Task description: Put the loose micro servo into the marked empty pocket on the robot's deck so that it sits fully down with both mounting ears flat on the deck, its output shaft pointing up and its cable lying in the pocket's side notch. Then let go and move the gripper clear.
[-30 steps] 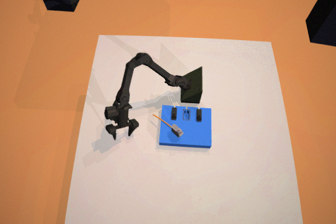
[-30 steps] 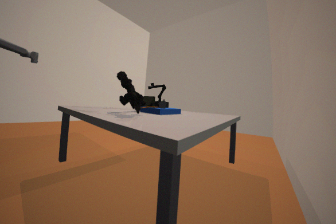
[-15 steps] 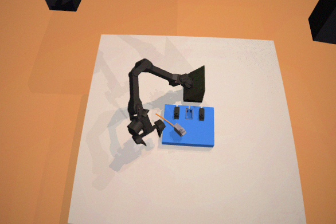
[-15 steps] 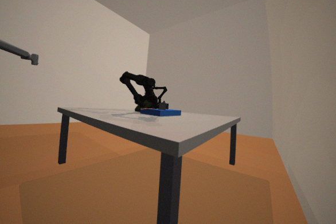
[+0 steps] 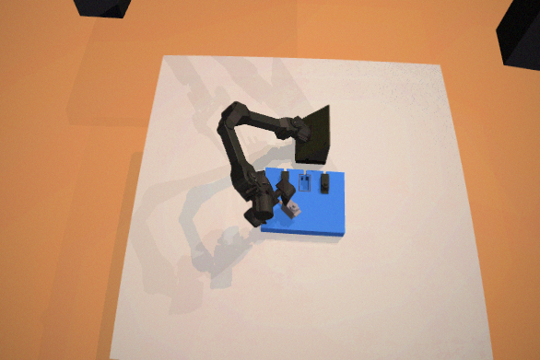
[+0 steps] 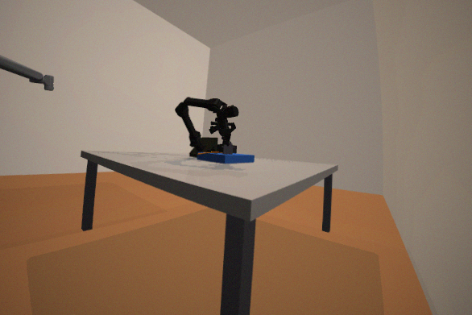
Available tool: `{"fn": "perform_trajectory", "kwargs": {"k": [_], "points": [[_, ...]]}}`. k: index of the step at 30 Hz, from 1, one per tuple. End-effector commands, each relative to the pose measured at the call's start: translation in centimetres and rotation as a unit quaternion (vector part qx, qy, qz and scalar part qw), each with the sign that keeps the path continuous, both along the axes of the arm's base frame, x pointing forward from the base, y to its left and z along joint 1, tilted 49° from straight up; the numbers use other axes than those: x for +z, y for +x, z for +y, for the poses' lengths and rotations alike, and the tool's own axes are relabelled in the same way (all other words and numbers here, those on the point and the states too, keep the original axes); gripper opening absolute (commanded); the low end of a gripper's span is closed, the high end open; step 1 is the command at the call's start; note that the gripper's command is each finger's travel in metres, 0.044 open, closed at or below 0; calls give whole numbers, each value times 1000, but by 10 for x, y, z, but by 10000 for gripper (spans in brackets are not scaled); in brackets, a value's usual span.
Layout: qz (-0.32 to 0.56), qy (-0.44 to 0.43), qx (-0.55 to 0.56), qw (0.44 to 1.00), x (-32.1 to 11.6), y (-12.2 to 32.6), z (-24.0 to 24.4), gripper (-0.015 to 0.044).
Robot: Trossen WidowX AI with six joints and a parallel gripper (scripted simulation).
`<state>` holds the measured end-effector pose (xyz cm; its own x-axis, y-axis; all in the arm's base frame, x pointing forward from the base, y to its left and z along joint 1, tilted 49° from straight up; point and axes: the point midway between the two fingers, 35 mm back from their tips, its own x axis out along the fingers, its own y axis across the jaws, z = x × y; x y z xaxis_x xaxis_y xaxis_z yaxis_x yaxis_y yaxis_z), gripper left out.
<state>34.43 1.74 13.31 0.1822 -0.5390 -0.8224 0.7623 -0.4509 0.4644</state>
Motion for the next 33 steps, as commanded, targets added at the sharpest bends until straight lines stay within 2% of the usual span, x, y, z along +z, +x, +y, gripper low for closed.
{"fn": "perform_trajectory", "kwargs": {"k": [1, 8, 33], "points": [[27, -48, -18, 998, -9, -19, 26, 440], [34, -130, -29, 990, -10, -44, 54, 440], [34, -131, -29, 990, -32, -41, 29, 440]]}}
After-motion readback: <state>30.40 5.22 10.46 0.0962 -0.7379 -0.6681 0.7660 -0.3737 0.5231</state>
